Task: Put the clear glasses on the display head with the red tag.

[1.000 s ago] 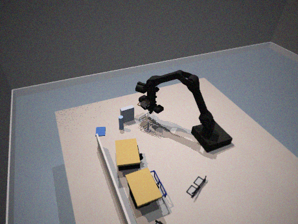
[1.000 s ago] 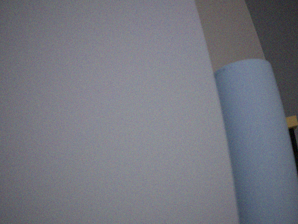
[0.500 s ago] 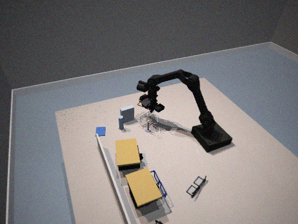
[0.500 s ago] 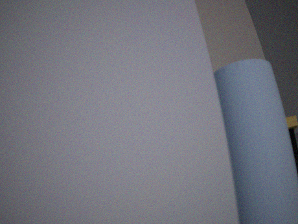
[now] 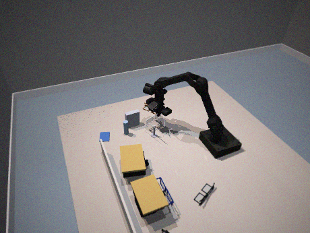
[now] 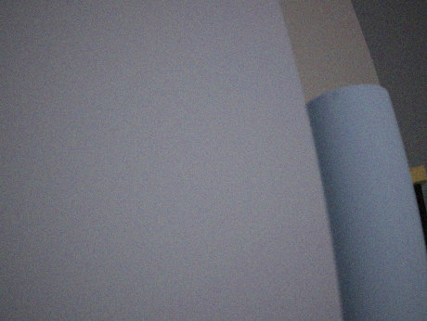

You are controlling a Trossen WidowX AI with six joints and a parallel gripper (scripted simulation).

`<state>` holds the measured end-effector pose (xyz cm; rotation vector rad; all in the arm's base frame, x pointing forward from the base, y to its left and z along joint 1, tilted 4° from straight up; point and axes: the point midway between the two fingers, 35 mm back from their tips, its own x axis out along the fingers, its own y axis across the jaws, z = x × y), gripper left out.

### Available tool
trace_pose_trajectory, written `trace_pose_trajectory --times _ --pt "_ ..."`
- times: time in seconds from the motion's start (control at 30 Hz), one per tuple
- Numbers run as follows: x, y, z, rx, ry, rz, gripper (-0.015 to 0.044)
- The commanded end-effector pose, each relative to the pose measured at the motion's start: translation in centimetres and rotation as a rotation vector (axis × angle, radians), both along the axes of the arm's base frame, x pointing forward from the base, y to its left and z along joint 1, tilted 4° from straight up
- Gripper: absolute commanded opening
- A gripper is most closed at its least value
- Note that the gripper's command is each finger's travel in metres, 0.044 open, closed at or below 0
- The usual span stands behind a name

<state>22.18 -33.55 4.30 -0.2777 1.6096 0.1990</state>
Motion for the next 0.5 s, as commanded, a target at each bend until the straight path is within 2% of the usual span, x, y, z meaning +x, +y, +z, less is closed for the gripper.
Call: trace_pose_trajectory --times 0.0,0.47 --pt "-0.01 -0.04 0.02 -0.004 0.006 0.003 0.0" --pt "0.23 0.03 0.0 -0.004 0.006 0.003 0.0"
